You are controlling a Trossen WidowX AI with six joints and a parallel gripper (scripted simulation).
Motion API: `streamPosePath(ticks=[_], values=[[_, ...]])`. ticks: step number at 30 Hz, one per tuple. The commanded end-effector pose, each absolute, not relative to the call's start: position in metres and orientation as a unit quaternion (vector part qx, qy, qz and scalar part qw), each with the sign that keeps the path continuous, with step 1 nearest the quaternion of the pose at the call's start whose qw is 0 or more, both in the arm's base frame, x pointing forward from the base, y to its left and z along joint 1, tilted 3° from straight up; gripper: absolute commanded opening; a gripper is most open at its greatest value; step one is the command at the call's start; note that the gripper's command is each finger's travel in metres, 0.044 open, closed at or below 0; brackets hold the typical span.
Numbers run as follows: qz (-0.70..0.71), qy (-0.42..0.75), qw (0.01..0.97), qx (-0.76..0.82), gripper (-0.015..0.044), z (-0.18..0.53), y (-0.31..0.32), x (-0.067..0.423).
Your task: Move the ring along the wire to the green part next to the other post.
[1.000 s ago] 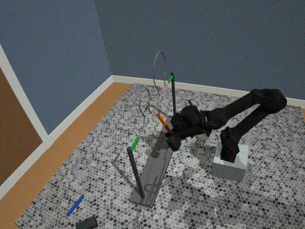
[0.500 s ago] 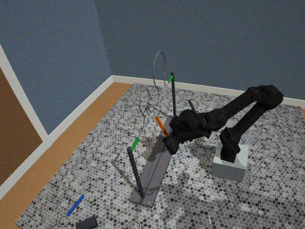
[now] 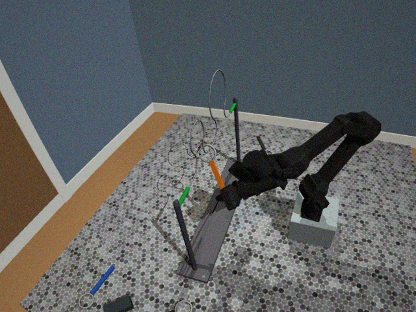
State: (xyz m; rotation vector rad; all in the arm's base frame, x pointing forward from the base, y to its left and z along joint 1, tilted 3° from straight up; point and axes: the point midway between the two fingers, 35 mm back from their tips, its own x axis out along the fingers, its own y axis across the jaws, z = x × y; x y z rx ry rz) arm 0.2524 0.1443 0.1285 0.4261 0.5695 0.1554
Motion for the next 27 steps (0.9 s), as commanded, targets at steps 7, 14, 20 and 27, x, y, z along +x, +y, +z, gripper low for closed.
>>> streamPosePath(ticks=[7,14,20,27], values=[[0.105,0.28,0.904,0.306,-0.015,0.152,0.173,0.25],[0.12,0.281,0.88,0.363,-0.015,0.166,0.188,0.247],[0.131,0.281,0.86,0.405,-0.015,0.178,0.197,0.246],[0.141,0.28,0.839,0.445,-0.015,0.191,0.205,0.244]])
